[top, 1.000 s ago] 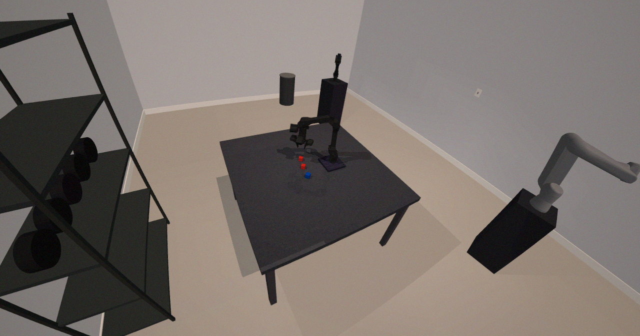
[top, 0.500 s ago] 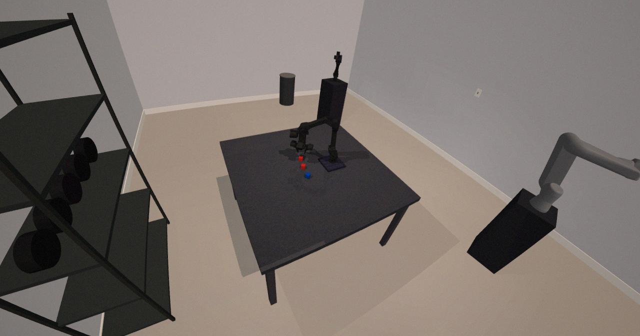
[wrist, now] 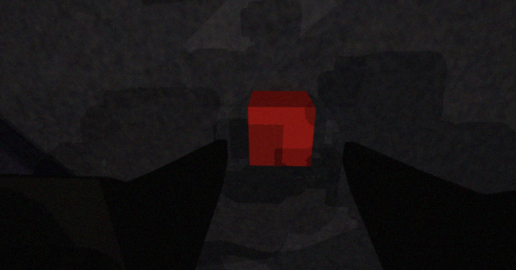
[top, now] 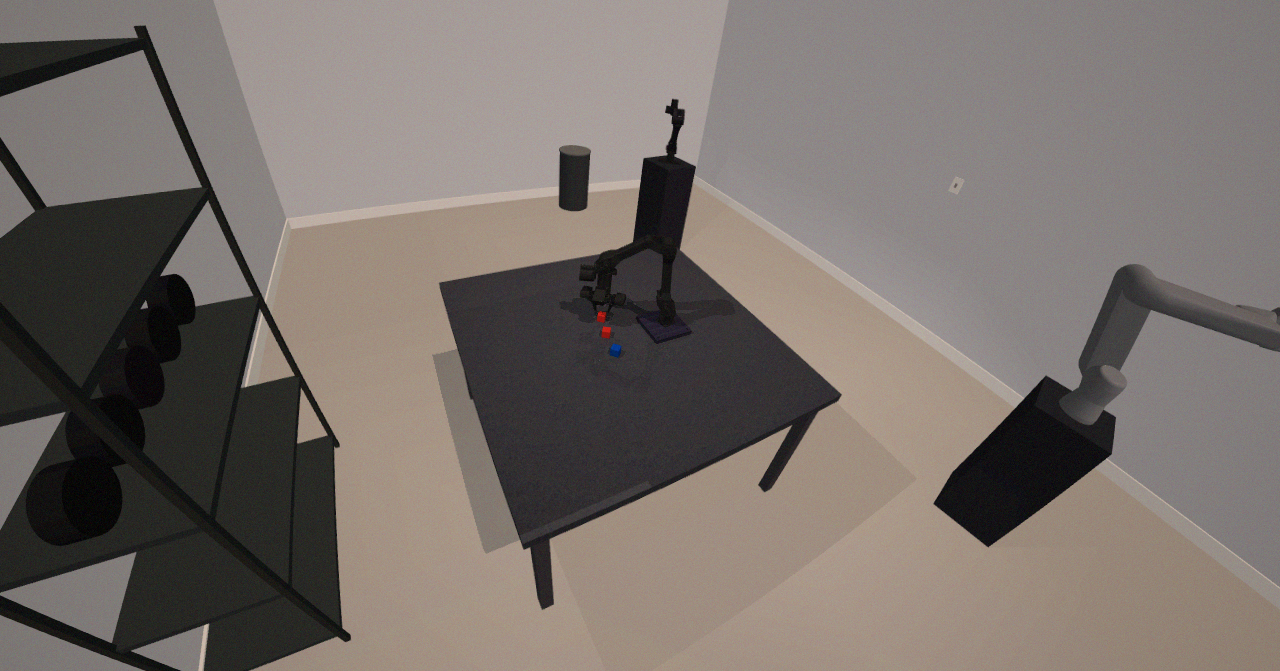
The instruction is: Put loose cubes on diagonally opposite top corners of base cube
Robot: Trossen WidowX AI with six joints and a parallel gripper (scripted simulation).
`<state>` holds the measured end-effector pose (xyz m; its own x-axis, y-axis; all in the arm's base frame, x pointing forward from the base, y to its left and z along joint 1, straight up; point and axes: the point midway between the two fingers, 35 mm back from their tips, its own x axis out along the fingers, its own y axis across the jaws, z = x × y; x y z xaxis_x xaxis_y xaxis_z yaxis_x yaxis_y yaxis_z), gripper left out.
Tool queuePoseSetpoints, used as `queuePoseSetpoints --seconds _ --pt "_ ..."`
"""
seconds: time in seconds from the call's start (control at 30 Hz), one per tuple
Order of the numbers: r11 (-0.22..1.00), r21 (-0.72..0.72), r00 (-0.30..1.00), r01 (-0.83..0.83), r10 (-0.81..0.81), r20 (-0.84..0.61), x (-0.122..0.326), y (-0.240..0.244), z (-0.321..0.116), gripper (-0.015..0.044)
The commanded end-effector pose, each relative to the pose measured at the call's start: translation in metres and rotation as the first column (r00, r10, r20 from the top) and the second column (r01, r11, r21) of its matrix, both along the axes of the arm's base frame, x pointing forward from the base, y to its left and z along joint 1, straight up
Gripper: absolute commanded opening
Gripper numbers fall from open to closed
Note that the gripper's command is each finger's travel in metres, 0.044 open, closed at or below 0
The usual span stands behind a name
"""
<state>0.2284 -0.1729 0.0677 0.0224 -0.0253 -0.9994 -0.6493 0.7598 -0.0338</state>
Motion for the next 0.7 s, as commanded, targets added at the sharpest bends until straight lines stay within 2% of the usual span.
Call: queuePoseSetpoints --seconds 0.0,0.5,0.67 --pt "1.000 0.006 1.000 -0.005 0.005 -0.001 0.000 0.001 -0.007 0.0265" --pt "1.000 0.006 1.000 -0.005 0.005 -0.001 0.000 0.001 -0.029 0.0265" --pt "1.000 0.006 1.000 -0.005 0.005 -0.001 0.000 0.001 -0.029 0.0134"
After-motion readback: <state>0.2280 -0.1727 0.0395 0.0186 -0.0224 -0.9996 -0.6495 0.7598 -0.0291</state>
